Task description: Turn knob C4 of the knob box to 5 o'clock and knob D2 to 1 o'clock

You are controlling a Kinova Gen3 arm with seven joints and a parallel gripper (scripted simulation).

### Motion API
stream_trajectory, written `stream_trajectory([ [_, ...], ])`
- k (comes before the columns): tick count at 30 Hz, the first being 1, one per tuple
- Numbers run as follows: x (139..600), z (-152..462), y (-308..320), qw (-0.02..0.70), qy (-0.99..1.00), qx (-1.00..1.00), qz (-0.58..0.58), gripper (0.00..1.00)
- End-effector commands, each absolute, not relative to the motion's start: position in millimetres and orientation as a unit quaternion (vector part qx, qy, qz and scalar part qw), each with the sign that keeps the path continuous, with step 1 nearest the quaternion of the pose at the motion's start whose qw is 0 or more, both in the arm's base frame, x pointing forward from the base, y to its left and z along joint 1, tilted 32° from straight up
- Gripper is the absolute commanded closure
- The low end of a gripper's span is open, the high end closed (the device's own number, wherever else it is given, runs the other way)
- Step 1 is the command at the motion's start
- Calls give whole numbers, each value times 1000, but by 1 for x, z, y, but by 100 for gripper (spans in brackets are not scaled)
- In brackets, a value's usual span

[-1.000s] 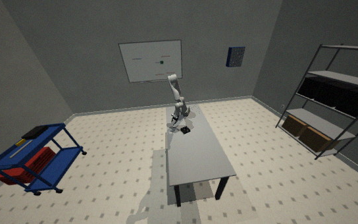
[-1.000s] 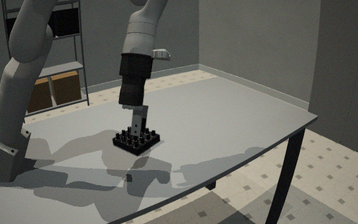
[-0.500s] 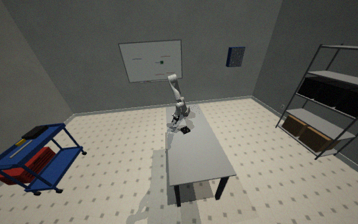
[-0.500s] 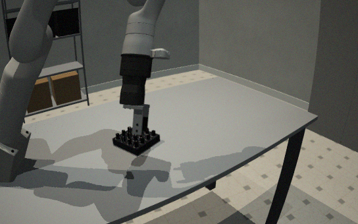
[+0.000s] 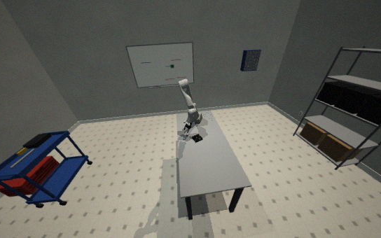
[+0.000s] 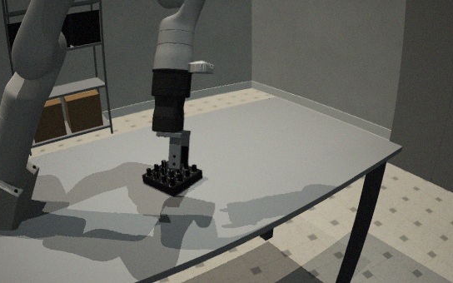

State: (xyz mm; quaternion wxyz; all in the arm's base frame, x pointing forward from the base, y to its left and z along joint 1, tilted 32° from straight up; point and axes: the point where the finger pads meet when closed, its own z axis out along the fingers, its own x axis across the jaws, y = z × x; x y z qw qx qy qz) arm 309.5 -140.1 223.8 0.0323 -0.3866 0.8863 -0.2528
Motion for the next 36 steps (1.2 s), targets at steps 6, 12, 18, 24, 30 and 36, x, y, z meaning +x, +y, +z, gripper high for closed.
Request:
stream_trajectory([
  [6, 313, 223, -136, 42, 888, -380, -255, 0],
  [12, 316, 222, -131, 51, 890, -374, -257, 0],
  [18, 319, 222, -127, 60, 891, -368, -258, 0],
  [24, 322, 221, -122, 69, 893, -362, -259, 0],
  [30, 325, 219, -118, 77, 894, -356, -260, 0],
  [36, 328, 218, -114, 86, 896, -350, -260, 0],
])
